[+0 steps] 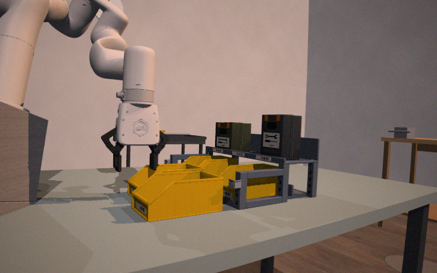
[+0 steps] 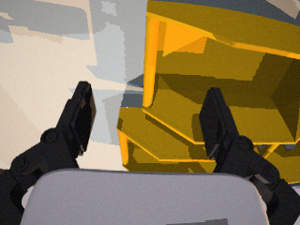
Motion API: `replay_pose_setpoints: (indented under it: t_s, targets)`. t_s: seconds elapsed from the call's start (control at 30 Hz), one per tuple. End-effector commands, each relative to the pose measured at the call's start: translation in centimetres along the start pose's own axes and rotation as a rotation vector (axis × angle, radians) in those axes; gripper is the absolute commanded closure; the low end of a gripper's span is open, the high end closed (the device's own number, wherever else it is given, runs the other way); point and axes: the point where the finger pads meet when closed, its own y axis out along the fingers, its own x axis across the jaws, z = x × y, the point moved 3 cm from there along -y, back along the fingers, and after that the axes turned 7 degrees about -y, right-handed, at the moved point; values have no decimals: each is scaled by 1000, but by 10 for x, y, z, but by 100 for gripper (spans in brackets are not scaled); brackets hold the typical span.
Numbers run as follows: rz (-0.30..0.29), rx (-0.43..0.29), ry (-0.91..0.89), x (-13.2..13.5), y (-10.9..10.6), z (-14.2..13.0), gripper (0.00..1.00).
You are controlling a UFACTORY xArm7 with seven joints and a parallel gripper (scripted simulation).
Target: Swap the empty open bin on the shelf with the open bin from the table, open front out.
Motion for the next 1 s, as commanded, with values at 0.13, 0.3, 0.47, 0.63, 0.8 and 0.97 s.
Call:
replay_pose_setpoints:
  t_s: [0.13,0.3,0.47,0.63,0.8,0.97]
  targets:
    - [-2,-1,1,1,-22,0,5]
    - [-2,-1,1,1,-27,0,5]
    - [-2,-1,1,1,-35,0,5]
    - [-2,-1,1,1,-39,0,5]
    - [-2,-1,1,1,-41,0,5]
    - [-2,-1,1,1,-41,0,5]
